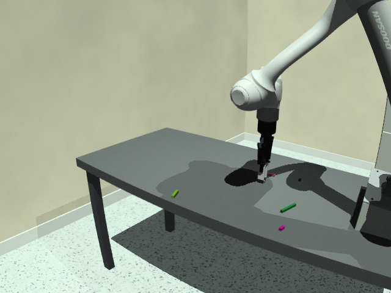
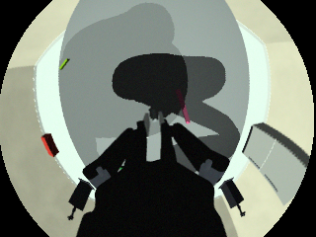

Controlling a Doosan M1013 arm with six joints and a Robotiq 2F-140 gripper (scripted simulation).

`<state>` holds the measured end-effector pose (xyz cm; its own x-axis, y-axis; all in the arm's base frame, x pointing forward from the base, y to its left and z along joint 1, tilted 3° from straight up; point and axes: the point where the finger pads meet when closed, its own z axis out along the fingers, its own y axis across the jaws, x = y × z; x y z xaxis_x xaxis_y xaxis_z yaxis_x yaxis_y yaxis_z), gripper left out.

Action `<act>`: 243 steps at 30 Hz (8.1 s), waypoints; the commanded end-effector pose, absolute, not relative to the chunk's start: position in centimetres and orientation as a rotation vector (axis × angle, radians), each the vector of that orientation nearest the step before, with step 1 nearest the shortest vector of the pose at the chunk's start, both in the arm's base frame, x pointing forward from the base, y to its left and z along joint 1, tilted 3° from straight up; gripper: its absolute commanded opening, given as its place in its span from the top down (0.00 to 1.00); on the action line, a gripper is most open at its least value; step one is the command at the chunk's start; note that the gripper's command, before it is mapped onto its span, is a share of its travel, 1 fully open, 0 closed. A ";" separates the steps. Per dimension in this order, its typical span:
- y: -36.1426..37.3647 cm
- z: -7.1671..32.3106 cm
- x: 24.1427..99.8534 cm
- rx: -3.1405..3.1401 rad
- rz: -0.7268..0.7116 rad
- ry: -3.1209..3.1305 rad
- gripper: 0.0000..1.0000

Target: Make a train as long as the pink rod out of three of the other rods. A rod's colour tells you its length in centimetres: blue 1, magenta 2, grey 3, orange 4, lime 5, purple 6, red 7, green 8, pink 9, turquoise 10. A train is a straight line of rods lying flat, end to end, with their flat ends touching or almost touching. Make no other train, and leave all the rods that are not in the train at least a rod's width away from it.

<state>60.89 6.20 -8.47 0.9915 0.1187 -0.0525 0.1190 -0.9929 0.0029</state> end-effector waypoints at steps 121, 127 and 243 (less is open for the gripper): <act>6.4 -9.3 61.1 3.132 -0.075 0.183 0.88; 6.4 -5.5 61.3 3.132 -0.075 0.183 0.88; -8.0 -7.2 47.8 2.176 -0.059 2.307 0.88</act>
<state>47.79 -7.93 -5.77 -0.0594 0.9982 -0.0033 0.9970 0.0592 -0.0506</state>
